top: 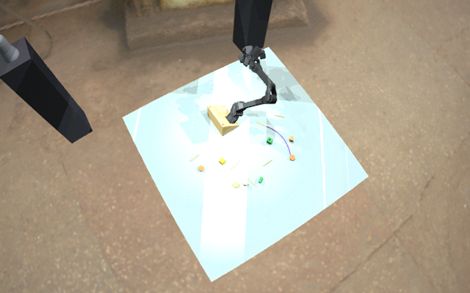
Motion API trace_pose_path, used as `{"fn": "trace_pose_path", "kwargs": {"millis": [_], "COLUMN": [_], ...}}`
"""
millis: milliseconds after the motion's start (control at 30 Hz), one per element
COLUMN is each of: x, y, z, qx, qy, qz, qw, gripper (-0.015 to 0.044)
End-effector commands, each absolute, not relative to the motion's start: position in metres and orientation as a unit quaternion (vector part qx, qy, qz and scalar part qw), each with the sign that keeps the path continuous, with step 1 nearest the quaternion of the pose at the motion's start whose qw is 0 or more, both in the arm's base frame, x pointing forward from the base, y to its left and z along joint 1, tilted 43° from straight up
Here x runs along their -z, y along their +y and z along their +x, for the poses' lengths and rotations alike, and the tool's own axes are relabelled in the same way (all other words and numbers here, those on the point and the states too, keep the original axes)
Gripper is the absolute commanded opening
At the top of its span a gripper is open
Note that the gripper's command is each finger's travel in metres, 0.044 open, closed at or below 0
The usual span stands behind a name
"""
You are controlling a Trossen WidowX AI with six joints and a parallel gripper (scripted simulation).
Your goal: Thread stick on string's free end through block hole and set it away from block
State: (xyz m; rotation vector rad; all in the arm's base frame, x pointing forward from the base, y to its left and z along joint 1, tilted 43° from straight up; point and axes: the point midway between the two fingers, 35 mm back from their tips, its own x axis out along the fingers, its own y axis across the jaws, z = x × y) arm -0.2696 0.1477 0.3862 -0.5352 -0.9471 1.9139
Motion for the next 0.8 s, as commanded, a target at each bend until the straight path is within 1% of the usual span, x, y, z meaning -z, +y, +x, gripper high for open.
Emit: {"fn": "trace_pose_path", "kwargs": {"millis": [0, 33, 167, 367, 567, 767], "x": [-0.386, -0.386, -0.395, -0.396, -0.388, -0.378], "y": [0.148, 0.148, 0.159, 0.210, 0.261, 0.305], "z": [-0.270, -0.270, -0.262, -0.236, -0.199, -0.147], "qx": [-0.775, -0.775, -0.774, -0.732, -0.682, -0.630], "qy": [-0.384, -0.384, -0.368, -0.370, -0.374, -0.364], "qz": [-0.217, -0.217, -0.204, -0.245, -0.311, -0.380], "qw": [0.453, 0.453, 0.473, 0.516, 0.547, 0.571], "gripper": [0.0426, 0.0440, 0.0440, 0.0440, 0.0440, 0.0440]}}
